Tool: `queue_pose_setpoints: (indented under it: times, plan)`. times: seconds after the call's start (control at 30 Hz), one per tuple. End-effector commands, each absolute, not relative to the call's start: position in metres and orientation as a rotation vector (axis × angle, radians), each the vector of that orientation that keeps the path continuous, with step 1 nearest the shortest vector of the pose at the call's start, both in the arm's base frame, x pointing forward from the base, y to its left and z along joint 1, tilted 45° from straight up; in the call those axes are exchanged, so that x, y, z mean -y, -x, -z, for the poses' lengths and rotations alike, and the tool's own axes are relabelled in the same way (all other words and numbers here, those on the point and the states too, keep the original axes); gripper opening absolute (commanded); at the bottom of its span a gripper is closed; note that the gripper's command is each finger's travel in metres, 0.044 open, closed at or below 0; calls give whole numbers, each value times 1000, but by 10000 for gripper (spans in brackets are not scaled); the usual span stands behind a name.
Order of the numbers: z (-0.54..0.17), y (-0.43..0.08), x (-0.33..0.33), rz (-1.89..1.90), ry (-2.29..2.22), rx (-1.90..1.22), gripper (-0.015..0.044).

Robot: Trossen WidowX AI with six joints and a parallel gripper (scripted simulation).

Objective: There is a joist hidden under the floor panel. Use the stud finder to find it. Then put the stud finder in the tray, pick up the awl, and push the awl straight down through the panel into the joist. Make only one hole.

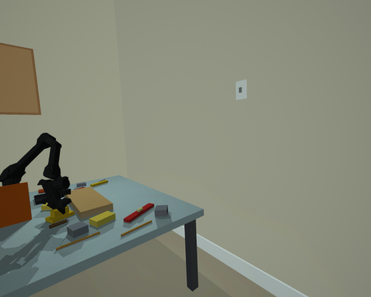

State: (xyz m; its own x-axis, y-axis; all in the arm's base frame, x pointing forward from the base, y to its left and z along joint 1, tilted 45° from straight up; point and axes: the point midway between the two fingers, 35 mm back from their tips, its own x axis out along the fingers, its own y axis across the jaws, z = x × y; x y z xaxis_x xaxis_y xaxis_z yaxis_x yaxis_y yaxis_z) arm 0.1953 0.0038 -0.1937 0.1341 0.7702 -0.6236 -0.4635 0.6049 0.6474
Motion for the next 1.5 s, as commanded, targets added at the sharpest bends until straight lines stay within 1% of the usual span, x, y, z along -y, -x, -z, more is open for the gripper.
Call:
queue_pose_setpoints:
  times: [0.0, 0.07, 0.1, 0.5, 0.7, 1.47]
  plan:
    - [189, -198, 2, -914, -331, -1115, 57]
    - [183, -201, 10, -912, -330, -1116, 4]
    - [179, -202, 14, -911, -329, -1117, 0]
    - [125, -207, 65, -912, -328, -1118, 0]
    - [122, -211, 70, -903, -334, -1125, 0]
    - [138, -325, 89, -693, -489, -1247, 0]
